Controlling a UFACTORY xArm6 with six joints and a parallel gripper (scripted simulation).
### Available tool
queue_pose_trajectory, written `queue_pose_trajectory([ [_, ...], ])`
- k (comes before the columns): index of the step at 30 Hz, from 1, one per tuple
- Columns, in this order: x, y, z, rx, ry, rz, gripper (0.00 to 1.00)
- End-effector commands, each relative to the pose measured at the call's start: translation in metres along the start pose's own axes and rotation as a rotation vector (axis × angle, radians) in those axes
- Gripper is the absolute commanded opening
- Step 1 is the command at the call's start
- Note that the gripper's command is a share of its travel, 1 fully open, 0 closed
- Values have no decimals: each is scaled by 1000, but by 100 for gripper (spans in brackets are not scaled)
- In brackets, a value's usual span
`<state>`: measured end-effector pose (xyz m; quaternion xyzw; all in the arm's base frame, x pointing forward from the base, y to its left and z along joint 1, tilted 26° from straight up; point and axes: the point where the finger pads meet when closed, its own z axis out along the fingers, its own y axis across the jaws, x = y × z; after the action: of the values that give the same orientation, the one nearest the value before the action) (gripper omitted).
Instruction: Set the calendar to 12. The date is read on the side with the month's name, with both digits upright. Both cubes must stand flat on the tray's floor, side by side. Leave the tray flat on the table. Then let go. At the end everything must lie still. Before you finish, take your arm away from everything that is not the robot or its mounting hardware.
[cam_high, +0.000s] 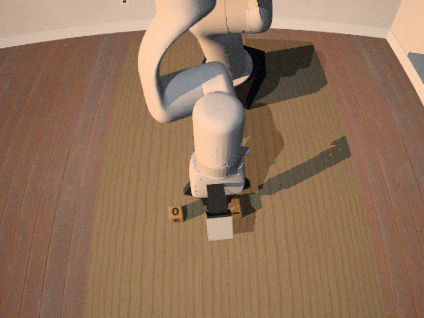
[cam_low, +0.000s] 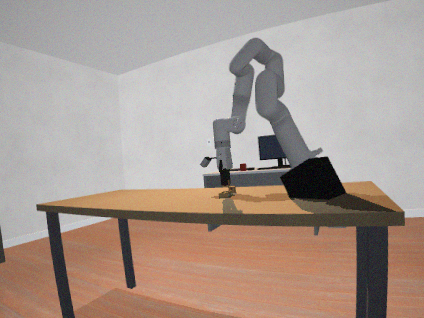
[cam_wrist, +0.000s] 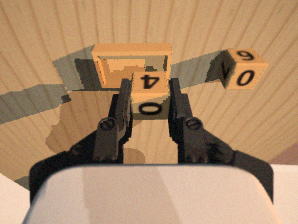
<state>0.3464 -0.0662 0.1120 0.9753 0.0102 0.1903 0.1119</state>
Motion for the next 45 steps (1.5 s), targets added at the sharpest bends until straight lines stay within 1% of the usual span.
queue_pose_trajectory([
  [1, 1, 0, 3, -1, 3, 0, 27],
  [21, 1, 0, 16, -1, 3, 0, 27],
  [45, 1, 0, 18, -1, 3, 0, 27],
])
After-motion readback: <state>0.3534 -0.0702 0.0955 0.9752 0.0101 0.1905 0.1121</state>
